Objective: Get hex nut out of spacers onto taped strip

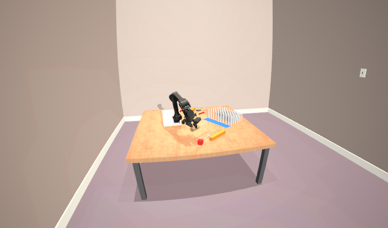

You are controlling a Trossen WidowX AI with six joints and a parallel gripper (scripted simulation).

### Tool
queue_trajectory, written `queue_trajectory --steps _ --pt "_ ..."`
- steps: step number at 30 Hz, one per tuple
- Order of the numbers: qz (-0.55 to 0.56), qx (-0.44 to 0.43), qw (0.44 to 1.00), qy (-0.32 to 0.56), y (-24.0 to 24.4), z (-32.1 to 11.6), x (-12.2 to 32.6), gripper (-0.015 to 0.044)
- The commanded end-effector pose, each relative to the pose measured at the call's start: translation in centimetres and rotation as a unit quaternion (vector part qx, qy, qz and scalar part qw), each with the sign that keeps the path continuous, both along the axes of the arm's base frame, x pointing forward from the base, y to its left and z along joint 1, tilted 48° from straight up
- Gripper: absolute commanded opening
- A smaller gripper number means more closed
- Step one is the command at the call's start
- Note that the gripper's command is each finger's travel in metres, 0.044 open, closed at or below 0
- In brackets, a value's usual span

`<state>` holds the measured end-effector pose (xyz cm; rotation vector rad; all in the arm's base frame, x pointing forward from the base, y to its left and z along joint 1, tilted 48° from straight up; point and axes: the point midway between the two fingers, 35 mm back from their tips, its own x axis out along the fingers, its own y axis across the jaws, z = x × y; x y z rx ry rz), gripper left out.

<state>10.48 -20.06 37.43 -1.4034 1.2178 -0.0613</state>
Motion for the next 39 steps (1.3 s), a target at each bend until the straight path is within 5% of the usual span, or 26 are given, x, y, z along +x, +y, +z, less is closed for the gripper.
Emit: queue_trajectory --steps 1,39 --pt "0.005 0.001 1.000 -0.001 -0.2 -0.2 0.2 0.0000" --pt "0.005 0.001 1.000 -0.001 -2.4 -2.1 0.2 0.0000"
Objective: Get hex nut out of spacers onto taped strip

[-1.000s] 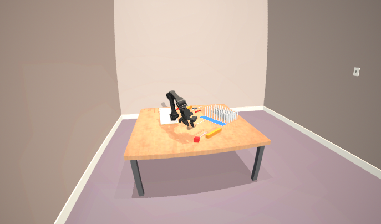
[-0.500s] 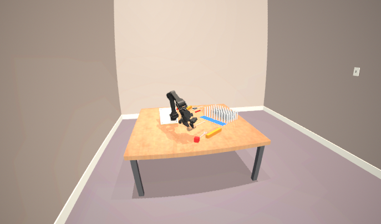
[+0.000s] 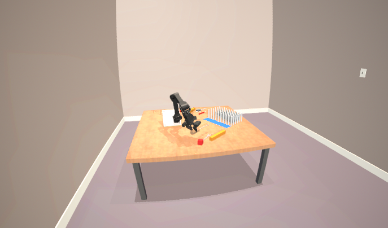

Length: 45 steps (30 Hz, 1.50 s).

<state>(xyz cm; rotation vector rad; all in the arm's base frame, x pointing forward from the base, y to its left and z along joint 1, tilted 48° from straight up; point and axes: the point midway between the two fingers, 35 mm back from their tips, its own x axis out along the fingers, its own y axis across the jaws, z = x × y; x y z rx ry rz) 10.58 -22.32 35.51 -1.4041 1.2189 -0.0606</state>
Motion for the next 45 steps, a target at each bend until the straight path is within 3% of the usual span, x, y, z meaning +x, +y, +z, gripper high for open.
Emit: queue_trajectory --steps 1,45 --pt "0.005 0.001 1.000 -0.001 -0.2 -0.2 0.1 0.0000" --pt "0.005 0.000 1.000 -0.001 -2.5 -2.7 -0.1 0.0000"
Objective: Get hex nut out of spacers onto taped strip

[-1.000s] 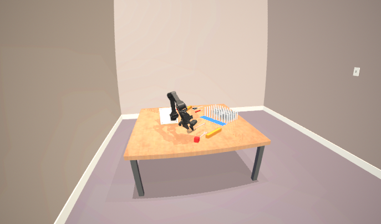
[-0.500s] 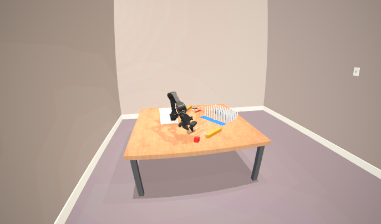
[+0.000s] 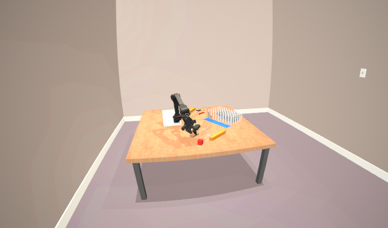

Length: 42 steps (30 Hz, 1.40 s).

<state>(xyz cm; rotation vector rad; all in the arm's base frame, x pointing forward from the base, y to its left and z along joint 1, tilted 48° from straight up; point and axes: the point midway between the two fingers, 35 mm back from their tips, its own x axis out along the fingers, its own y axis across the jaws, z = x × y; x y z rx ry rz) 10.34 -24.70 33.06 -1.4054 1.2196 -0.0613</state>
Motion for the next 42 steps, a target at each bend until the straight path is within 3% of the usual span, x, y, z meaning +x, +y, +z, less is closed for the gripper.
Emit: queue_trajectory --steps 1,42 --pt "0.005 0.001 1.000 -0.001 -0.1 -0.3 0.1 0.0000" --pt "0.005 0.000 1.000 -0.002 -2.0 -2.7 -0.4 0.0000"
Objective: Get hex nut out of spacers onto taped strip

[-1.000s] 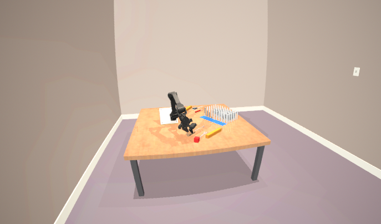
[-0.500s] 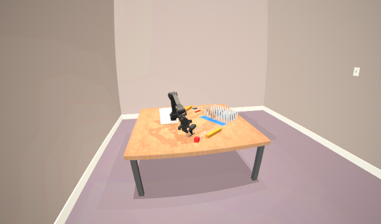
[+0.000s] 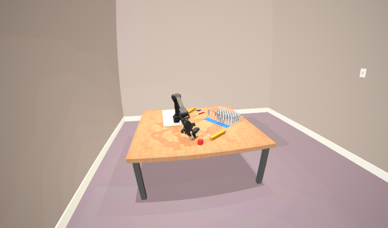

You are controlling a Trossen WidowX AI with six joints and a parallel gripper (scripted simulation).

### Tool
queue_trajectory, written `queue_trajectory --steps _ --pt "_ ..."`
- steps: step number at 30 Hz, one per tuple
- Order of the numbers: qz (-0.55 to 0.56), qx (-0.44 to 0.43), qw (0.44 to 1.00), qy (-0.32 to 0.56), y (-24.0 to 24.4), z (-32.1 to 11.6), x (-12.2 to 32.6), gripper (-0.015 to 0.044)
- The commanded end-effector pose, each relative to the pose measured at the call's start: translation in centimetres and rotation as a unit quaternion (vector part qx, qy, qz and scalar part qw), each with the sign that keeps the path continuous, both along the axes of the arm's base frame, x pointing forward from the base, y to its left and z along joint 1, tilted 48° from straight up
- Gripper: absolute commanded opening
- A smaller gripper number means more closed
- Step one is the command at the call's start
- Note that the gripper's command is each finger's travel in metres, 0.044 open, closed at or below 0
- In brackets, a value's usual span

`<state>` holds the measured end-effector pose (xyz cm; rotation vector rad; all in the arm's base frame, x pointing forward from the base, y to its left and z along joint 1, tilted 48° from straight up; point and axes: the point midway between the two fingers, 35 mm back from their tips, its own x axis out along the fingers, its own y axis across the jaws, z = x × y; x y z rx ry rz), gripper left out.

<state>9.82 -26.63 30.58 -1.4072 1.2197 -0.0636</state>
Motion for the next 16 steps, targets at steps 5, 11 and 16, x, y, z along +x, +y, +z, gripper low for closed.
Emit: queue_trajectory --steps 5,11,16 --pt "0.000 0.000 1.000 0.000 0.00 0.00 0.00 0.0131" --pt "0.000 0.000 1.000 0.000 0.00 0.00 0.00 0.0289" --pt "0.000 0.000 1.000 0.000 0.00 0.00 0.00 0.0420"
